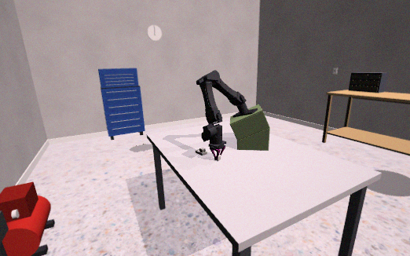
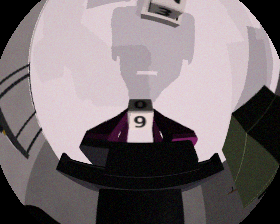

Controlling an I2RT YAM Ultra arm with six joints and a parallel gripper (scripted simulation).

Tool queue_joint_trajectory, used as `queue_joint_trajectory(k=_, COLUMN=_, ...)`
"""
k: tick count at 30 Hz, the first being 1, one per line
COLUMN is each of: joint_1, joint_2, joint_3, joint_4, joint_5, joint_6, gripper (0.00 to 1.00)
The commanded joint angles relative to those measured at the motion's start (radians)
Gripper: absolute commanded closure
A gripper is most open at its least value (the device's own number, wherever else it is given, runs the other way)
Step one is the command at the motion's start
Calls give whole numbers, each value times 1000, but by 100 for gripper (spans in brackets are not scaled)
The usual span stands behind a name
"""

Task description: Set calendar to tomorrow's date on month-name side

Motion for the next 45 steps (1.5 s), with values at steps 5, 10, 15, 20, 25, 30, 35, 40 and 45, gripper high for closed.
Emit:
queue_joint_trajectory(k=5, joint_1=4, joint_2=-3, joint_3=9, joint_4=-3, joint_5=1, joint_6=-1, gripper=74)
queue_joint_trajectory(k=10, joint_1=4, joint_2=-3, joint_3=9, joint_4=-3, joint_5=1, joint_6=-1, gripper=74)
queue_joint_trajectory(k=15, joint_1=4, joint_2=-3, joint_3=9, joint_4=-3, joint_5=1, joint_6=-1, gripper=74)
queue_joint_trajectory(k=20, joint_1=4, joint_2=-3, joint_3=9, joint_4=-3, joint_5=1, joint_6=-1, gripper=74)
queue_joint_trajectory(k=25, joint_1=4, joint_2=-3, joint_3=9, joint_4=-3, joint_5=1, joint_6=-1, gripper=74)
queue_joint_trajectory(k=30, joint_1=4, joint_2=-3, joint_3=10, joint_4=-4, joint_5=1, joint_6=-1, gripper=74)
queue_joint_trajectory(k=35, joint_1=4, joint_2=-2, joint_3=11, joint_4=-5, joint_5=1, joint_6=-1, gripper=74)
queue_joint_trajectory(k=40, joint_1=5, joint_2=-1, joint_3=14, joint_4=-7, joint_5=1, joint_6=-1, gripper=74)
queue_joint_trajectory(k=45, joint_1=5, joint_2=-1, joint_3=15, joint_4=-7, joint_5=1, joint_6=-1, gripper=74)
